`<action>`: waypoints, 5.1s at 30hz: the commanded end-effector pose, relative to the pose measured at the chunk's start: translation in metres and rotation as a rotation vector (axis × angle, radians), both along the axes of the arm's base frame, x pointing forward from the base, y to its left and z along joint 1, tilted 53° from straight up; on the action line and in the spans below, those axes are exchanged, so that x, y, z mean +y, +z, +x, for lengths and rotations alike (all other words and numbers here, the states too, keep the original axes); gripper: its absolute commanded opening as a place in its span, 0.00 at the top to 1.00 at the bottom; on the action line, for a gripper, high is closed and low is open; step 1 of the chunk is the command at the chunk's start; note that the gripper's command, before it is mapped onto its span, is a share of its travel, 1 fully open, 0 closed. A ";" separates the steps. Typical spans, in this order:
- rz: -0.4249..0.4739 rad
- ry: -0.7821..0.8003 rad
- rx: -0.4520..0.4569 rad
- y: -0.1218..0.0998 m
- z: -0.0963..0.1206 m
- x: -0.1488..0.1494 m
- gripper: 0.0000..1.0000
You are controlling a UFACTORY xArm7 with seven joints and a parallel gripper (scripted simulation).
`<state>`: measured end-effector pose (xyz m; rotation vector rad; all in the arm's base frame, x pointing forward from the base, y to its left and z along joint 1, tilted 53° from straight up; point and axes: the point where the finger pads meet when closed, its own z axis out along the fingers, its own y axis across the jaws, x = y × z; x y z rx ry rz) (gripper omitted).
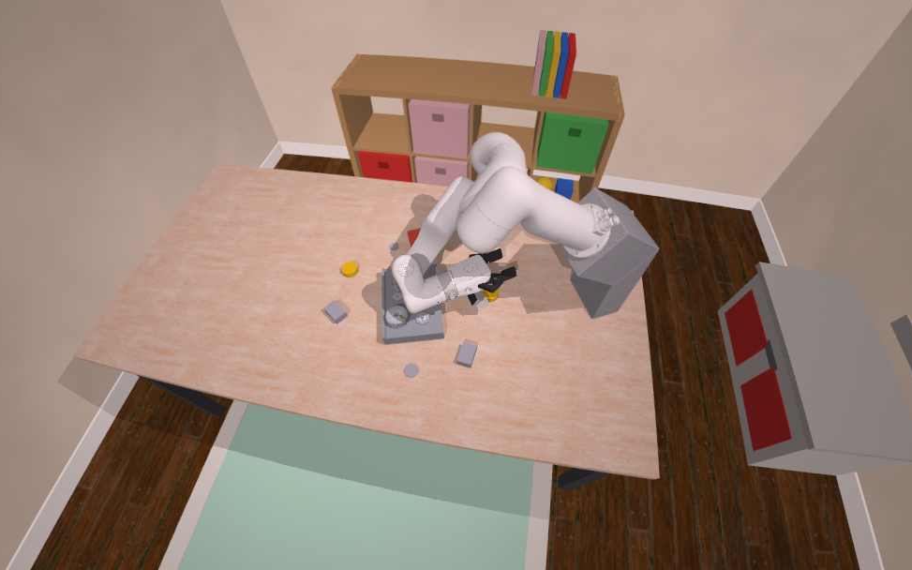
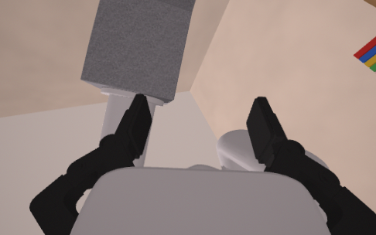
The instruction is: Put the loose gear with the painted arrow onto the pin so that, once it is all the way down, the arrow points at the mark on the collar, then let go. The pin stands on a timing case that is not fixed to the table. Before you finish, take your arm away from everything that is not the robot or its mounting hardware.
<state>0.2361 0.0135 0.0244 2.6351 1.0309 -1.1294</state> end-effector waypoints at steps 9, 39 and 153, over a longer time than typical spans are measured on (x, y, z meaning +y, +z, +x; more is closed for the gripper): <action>0.020 -0.005 0.007 0.001 -0.003 0.009 0.00; 0.230 -0.009 0.141 0.025 -0.046 0.092 0.00; 0.374 0.127 -0.070 0.092 -0.056 0.205 0.00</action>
